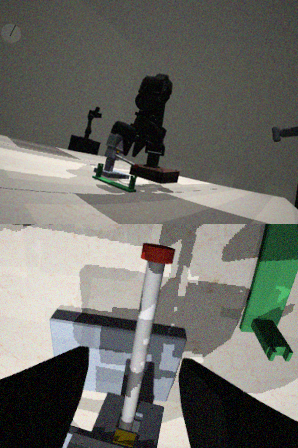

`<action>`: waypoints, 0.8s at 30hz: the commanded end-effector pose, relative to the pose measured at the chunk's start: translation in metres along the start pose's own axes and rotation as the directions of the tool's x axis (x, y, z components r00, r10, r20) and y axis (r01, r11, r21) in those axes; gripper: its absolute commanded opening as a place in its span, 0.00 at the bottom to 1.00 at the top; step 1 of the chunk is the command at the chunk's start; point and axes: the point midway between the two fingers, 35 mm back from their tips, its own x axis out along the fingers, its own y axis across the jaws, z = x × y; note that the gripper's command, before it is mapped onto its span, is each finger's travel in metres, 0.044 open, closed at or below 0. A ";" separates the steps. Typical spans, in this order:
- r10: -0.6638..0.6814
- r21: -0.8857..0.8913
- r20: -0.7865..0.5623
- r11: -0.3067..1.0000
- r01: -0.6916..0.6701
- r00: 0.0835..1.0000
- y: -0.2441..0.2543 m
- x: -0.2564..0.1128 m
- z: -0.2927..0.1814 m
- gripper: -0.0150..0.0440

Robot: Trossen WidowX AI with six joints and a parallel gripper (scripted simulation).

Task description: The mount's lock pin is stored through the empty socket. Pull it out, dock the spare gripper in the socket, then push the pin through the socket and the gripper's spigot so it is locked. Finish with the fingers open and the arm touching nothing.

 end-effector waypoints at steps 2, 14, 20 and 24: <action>0.000 0.000 0.001 1.000 0.000 1.000 0.000 -0.012 0.005 0.59; -0.002 -0.005 -0.003 1.000 0.002 1.000 0.001 -0.039 0.016 0.59; -0.003 -0.007 -0.006 1.000 0.003 1.000 0.001 -0.039 0.016 0.73; -0.003 -0.007 -0.006 1.000 0.003 1.000 0.001 -0.039 0.016 0.90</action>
